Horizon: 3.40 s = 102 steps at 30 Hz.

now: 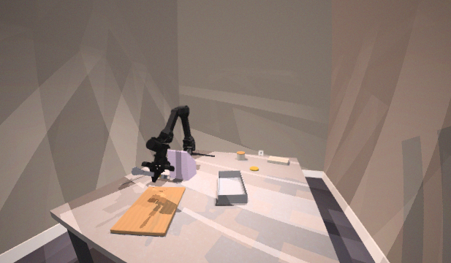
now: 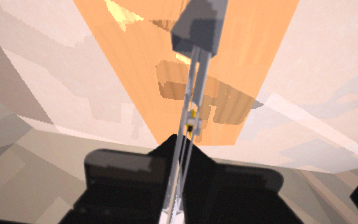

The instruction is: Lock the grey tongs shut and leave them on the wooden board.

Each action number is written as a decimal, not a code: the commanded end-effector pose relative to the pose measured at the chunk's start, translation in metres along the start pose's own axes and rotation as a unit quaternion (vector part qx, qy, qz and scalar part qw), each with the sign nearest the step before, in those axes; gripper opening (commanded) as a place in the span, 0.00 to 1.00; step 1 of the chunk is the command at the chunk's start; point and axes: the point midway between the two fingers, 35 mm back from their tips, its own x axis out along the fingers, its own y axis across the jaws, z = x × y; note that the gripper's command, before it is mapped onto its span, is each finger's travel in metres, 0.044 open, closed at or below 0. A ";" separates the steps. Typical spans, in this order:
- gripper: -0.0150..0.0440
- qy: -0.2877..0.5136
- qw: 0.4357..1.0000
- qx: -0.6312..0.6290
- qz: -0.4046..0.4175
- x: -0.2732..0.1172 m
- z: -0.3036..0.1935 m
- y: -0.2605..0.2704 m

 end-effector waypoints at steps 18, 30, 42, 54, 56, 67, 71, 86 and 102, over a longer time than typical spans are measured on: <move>0.00 -0.163 0.987 0.006 -0.002 -0.028 -0.007 -0.001; 0.00 -0.230 0.973 0.007 -0.003 -0.050 -0.006 -0.001; 0.00 -0.230 0.973 0.007 -0.003 -0.044 -0.004 -0.001; 0.00 -0.230 0.973 0.006 -0.003 -0.026 0.004 -0.001; 0.00 -0.230 0.973 0.006 -0.003 -0.023 0.006 -0.001; 0.00 -0.230 0.973 0.006 -0.004 -0.007 0.014 -0.001; 0.00 -0.230 0.973 0.006 -0.004 -0.001 0.018 -0.001; 0.00 -0.230 0.973 0.005 -0.004 0.019 0.031 -0.001; 0.00 -0.230 0.973 0.005 -0.005 0.040 0.047 -0.001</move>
